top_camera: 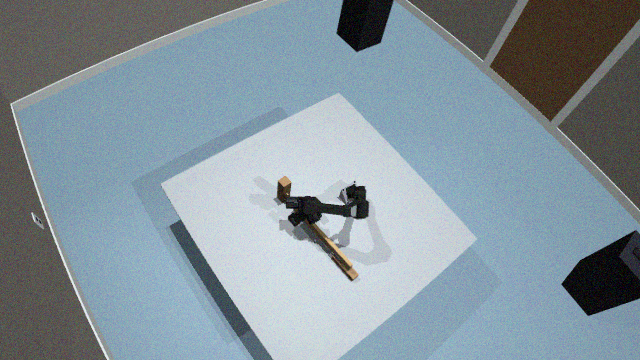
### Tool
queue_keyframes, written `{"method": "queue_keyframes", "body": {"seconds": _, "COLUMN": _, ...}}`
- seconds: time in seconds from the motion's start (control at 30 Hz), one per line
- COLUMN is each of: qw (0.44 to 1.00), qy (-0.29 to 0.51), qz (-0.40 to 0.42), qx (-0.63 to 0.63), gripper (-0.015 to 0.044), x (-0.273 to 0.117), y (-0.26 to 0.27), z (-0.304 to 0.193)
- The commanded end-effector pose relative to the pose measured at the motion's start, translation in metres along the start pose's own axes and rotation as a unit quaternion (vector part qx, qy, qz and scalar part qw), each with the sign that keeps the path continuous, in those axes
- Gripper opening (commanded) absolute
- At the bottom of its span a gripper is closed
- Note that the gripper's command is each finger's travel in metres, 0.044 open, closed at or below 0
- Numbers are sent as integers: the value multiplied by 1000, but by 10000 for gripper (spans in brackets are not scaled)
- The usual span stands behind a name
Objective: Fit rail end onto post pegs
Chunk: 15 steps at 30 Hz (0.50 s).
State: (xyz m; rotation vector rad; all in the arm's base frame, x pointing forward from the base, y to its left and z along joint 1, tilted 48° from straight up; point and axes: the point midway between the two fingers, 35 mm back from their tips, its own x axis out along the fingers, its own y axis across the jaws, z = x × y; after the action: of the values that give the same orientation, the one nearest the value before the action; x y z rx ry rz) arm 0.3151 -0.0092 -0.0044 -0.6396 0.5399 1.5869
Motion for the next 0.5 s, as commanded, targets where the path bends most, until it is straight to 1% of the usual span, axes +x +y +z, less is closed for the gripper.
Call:
{"method": "queue_keyframes", "body": {"seconds": 0.0, "qw": 1000, "qy": -1, "qz": -7, "qx": 0, "gripper": 0, "x": -6, "y": -2, "z": -1}}
{"method": "queue_keyframes", "body": {"seconds": 0.47, "qw": 1000, "qy": 0, "qz": -7, "qx": 0, "gripper": 0, "x": -13, "y": -2, "z": -1}}
